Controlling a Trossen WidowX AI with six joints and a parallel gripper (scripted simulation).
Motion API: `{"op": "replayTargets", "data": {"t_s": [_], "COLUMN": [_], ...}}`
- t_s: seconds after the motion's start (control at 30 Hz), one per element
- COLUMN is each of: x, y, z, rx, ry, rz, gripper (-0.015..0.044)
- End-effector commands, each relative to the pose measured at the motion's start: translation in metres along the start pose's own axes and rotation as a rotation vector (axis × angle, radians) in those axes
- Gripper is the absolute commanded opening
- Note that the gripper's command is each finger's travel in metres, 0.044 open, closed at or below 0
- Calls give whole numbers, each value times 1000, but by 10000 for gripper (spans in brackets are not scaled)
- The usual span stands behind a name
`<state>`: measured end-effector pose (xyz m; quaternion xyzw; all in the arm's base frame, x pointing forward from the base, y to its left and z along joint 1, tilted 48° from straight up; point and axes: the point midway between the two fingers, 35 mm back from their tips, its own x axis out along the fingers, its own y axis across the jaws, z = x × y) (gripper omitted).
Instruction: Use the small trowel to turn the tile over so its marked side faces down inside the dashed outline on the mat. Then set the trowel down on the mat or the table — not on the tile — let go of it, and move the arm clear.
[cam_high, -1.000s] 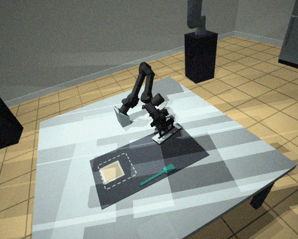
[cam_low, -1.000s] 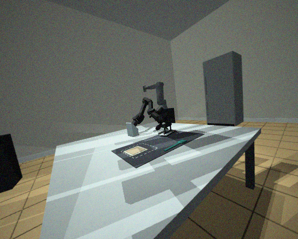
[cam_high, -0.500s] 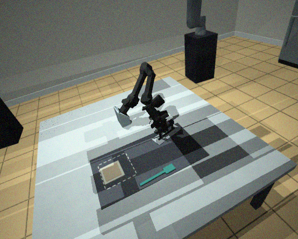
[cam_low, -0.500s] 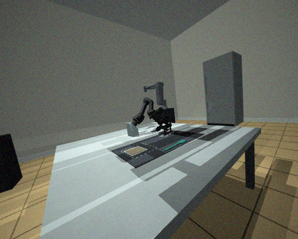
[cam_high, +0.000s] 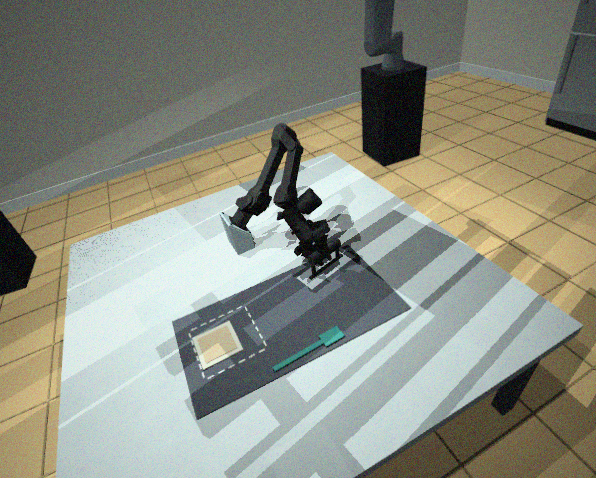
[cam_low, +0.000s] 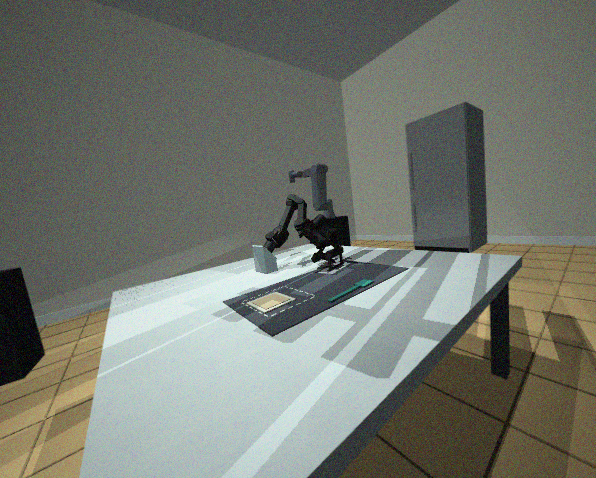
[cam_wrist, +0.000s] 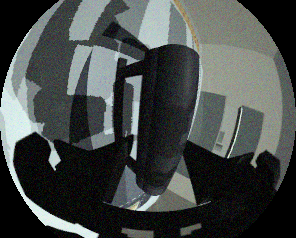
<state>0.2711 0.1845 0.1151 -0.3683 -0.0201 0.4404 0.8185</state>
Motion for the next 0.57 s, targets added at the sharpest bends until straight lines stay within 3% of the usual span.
{"op": "replayTargets", "data": {"t_s": [0.0,0.53], "x": [-9,-54], "y": [-2,-1], "z": [1,1], "rx": [-1,-4], "ry": [-2,-3], "rz": [-1,2], "gripper": [300,300]}}
